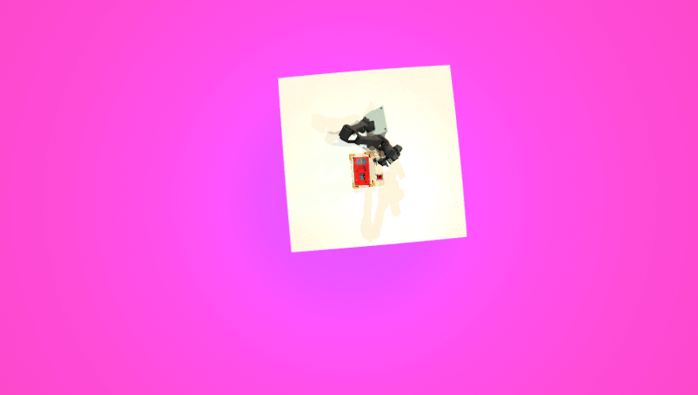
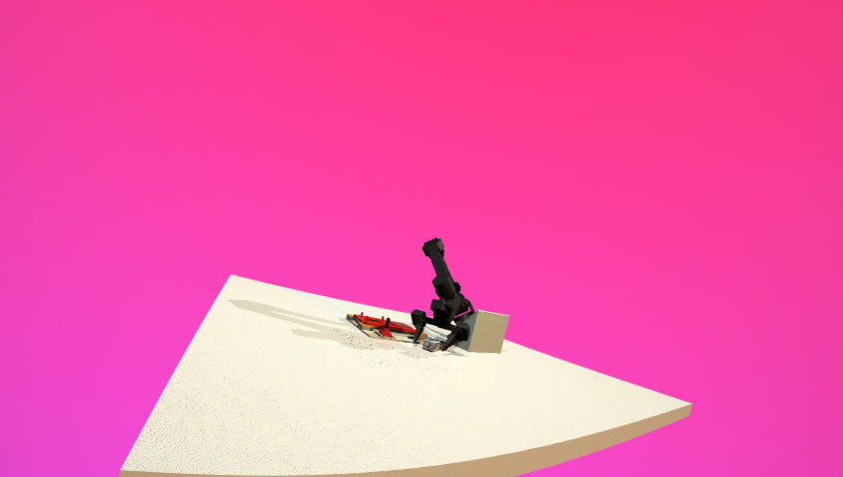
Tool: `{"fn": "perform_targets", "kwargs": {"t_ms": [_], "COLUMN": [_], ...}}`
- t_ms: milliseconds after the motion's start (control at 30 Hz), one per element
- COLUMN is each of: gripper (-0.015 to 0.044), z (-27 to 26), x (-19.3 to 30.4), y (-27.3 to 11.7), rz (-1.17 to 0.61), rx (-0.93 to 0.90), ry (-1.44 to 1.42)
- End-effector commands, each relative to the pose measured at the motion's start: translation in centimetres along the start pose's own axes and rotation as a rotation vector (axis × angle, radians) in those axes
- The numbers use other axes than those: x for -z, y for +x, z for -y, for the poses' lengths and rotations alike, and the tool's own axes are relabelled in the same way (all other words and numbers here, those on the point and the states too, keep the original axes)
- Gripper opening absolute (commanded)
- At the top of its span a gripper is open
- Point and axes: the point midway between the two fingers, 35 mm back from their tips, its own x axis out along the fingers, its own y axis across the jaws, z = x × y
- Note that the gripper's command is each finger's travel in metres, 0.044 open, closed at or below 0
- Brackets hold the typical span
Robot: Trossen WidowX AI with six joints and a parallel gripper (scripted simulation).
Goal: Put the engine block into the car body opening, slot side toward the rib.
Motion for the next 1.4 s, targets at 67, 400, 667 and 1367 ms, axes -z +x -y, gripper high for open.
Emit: {"fn": "perform_targets", "kwargs": {"t_ms": [67, 400, 667, 1367], "gripper": [0.044, 0.044, 0.044, 0.044], "z": [0.0, 0.0, 0.0, -0.9], "x": [-0.1, 0.0, -0.3, -2.0], "y": [-1.5, -4.5, -4.2, -2.9], "rz": [-0.009, -0.011, -0.003, -0.35], "rx": [-0.001, -0.003, -0.005, -0.055], "ry": [-0.002, -0.002, -0.003, 0.009]}}
